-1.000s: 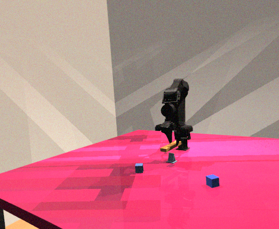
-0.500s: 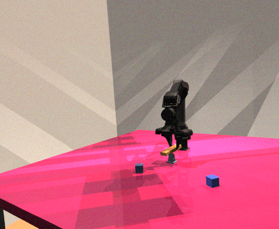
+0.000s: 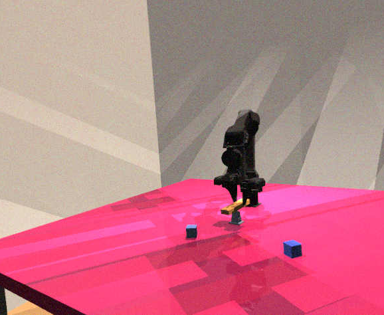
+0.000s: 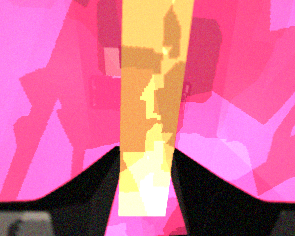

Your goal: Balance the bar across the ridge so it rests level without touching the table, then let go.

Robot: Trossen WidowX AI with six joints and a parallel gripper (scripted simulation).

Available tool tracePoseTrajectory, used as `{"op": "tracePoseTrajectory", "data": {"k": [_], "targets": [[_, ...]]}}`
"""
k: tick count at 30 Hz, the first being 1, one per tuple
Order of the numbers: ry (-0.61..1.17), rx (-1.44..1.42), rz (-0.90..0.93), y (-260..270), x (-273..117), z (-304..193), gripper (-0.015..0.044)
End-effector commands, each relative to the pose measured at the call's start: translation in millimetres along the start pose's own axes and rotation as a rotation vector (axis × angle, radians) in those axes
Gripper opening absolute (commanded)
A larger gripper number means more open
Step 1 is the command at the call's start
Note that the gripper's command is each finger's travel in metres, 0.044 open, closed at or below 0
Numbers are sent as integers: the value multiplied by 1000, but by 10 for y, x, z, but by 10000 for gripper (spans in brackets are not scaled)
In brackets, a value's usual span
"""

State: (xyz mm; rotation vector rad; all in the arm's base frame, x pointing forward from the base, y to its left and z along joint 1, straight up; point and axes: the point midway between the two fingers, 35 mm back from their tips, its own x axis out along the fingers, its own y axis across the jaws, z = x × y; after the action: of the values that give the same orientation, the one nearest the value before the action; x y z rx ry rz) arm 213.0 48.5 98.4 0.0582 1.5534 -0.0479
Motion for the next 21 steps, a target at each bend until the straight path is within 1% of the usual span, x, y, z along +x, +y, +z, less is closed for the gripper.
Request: {"op": "tracePoseTrajectory", "data": {"k": [1, 21], "targets": [[-1, 2, -2, -3, 7, 4, 0], [-1, 2, -2, -3, 24, 4, 0]]}}
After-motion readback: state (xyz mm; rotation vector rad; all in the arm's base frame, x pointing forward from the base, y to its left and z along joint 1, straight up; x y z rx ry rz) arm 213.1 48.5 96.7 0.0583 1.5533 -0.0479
